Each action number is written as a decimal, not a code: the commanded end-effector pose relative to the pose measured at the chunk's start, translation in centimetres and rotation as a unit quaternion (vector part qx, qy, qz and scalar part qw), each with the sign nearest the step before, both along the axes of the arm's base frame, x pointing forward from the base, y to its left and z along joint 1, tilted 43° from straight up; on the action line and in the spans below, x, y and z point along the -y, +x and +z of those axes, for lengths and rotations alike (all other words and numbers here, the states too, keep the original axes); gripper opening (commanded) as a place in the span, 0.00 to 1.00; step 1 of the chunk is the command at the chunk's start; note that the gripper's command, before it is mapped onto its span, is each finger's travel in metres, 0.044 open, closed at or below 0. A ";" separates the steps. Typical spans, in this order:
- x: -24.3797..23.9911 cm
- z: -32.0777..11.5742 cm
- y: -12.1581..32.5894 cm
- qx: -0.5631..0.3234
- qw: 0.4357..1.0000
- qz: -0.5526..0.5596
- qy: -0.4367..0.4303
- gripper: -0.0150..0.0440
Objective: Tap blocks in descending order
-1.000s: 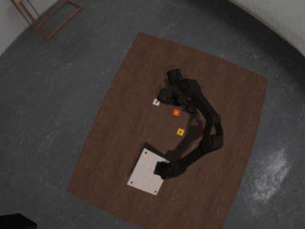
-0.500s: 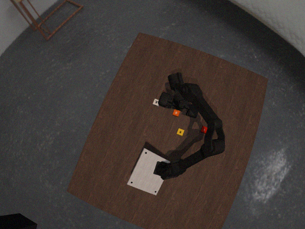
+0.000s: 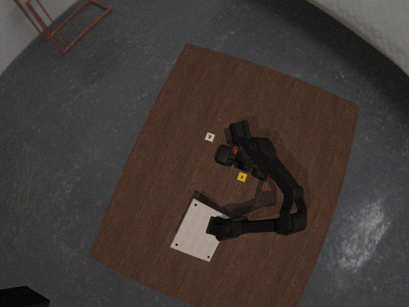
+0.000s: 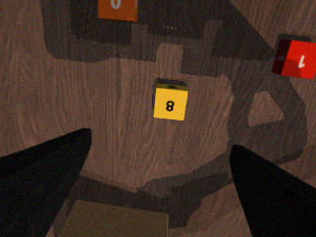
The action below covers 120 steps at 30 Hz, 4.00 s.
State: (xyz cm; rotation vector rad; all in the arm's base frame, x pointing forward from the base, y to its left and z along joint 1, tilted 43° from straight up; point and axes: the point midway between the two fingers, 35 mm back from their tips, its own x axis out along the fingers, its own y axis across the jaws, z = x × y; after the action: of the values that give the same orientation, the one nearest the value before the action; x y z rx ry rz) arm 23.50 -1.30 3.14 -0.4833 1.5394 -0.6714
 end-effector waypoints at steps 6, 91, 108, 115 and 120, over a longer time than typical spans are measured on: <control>5.1 -5.0 -1.5 -0.009 1.000 -0.003 -0.008 0.49; -12.3 -11.4 11.4 -0.005 1.000 -0.002 -0.002 0.29; -6.9 -17.3 10.7 -0.004 1.000 -0.003 -0.003 0.29; -6.6 -17.6 10.6 -0.004 1.000 -0.002 -0.003 0.29; -6.1 -18.2 10.6 -0.004 1.000 -0.002 -0.003 0.29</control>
State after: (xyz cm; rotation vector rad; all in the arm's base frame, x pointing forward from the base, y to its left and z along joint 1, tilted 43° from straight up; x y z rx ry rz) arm 34.43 5.38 -14.60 -0.4732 1.5409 -0.6778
